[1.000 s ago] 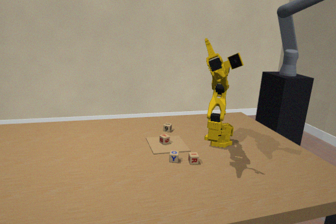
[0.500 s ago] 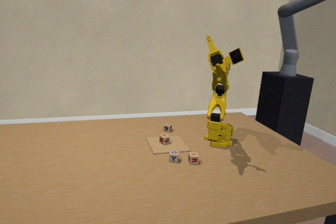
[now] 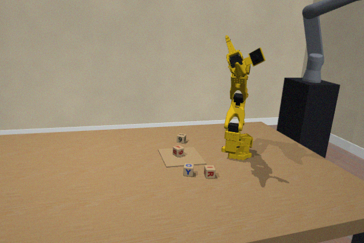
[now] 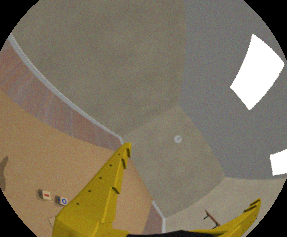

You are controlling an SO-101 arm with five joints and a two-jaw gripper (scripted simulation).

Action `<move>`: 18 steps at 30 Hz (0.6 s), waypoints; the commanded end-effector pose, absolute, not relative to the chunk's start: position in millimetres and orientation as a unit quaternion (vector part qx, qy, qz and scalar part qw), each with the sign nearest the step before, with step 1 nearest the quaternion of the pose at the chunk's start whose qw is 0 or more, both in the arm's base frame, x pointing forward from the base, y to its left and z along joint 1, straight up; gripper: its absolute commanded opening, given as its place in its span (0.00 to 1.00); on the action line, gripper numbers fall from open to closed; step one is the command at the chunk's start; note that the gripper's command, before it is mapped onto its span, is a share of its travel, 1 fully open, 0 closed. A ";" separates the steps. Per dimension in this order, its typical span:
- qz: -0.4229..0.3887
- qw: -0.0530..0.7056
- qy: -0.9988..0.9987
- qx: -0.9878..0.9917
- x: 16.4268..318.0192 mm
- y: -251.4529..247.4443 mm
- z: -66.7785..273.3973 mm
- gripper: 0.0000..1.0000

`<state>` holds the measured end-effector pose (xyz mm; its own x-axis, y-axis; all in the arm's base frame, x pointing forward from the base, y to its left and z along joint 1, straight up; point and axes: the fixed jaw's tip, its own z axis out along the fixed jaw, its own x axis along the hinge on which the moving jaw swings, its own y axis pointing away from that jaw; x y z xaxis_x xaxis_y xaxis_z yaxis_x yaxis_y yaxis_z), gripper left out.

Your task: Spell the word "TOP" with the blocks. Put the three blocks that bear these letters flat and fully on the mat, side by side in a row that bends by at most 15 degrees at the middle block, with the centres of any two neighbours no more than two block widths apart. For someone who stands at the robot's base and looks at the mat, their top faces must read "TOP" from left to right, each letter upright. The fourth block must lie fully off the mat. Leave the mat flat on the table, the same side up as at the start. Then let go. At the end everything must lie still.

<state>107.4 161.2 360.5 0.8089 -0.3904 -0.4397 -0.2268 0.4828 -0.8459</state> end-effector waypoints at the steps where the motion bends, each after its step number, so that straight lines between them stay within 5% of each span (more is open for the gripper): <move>1: -0.052 0.835 0.283 -0.469 96.3 144.8 381.3 1.00; 18: -0.052 0.837 0.282 -0.467 95.5 143.6 382.1 1.00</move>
